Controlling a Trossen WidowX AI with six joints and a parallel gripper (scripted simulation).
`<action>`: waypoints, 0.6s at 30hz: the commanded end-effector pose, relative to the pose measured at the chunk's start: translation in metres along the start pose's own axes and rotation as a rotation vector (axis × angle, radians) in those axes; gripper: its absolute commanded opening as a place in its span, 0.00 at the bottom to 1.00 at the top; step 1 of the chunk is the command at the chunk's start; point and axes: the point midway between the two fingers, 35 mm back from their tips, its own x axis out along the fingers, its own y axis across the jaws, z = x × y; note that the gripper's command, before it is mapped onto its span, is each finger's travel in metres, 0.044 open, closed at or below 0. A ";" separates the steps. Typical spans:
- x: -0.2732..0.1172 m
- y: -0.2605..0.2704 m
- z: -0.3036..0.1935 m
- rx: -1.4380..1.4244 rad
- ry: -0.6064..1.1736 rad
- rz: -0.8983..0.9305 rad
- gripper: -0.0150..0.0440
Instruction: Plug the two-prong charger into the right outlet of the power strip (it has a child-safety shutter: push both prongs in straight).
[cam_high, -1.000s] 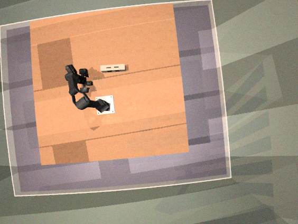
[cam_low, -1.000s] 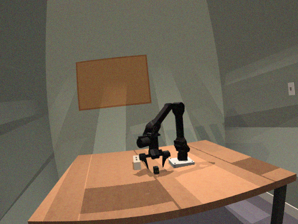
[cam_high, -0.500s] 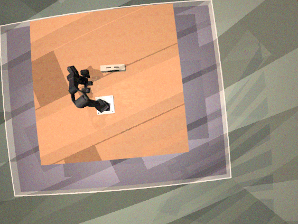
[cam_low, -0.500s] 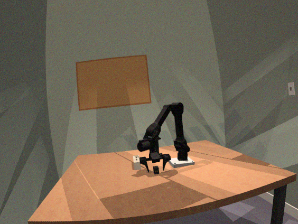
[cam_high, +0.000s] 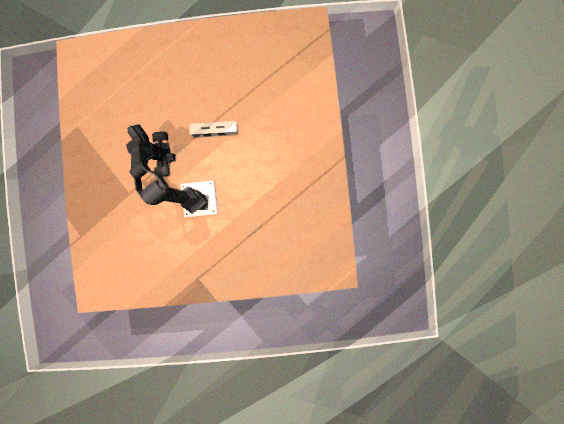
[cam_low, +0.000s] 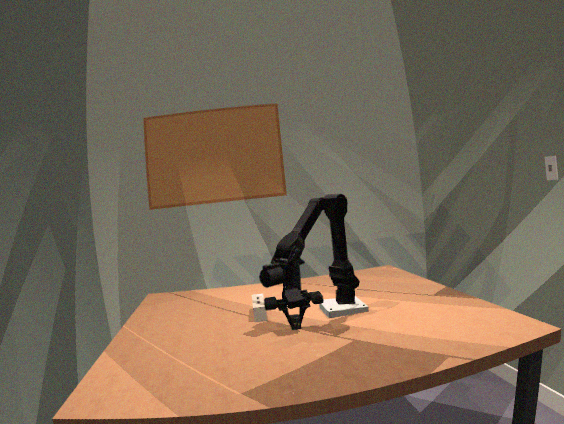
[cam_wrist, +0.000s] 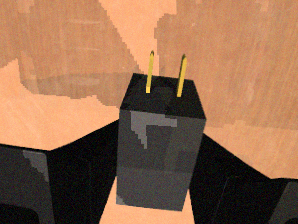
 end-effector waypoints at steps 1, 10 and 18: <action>-0.001 0.000 0.000 0.000 -0.001 -0.001 0.42; -0.020 -0.001 -0.001 0.001 0.001 -0.001 0.25; -0.055 0.002 -0.006 0.003 0.004 0.001 0.25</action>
